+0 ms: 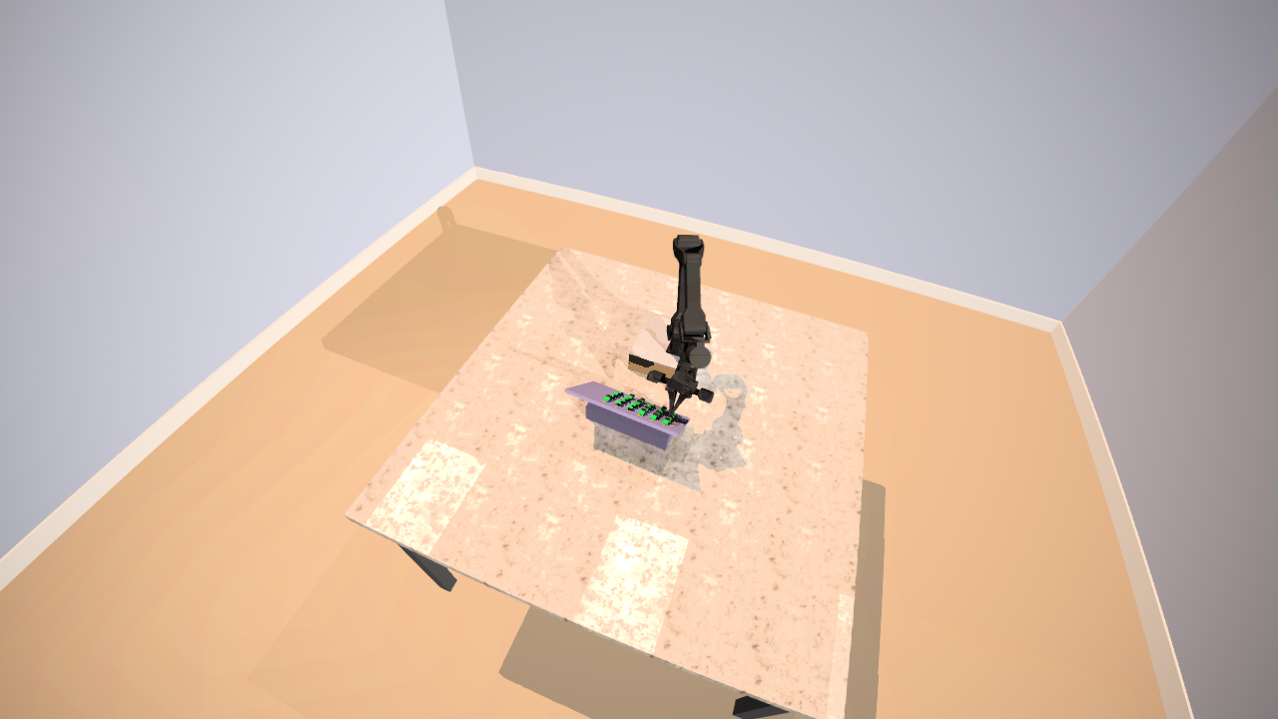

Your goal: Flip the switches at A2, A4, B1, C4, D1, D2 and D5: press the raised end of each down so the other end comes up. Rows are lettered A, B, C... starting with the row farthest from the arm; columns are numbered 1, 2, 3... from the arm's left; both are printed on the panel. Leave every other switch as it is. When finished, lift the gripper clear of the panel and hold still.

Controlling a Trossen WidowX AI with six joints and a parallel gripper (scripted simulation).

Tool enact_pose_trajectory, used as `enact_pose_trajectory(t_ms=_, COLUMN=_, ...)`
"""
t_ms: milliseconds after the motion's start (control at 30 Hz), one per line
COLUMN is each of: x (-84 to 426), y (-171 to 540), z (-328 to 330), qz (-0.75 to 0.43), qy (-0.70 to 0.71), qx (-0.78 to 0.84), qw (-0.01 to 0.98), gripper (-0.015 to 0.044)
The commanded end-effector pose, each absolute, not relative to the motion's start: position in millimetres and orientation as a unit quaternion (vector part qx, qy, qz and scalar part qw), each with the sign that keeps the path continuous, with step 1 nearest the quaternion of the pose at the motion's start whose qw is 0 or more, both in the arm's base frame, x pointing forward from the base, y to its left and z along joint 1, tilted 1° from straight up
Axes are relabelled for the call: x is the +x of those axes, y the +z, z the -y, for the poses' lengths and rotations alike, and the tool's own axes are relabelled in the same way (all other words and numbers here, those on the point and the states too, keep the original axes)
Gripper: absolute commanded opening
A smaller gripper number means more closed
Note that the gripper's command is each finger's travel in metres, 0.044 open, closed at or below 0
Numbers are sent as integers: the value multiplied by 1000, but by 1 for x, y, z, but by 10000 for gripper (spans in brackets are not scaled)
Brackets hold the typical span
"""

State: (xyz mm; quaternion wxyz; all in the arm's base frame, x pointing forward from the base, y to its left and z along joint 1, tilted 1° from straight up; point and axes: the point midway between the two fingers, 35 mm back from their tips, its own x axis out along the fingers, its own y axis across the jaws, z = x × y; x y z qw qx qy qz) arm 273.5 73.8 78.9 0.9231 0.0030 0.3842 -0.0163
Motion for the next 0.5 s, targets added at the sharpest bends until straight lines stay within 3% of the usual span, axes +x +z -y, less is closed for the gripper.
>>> enact_pose_trajectory(t_ms=0, x=274, y=79, z=-74, qz=-384, qy=-14, qx=2, qw=923, gripper=0)
enact_pose_trajectory(t_ms=467, x=275, y=78, z=-74, qz=-384, qy=-14, qx=2, qw=923, gripper=0)
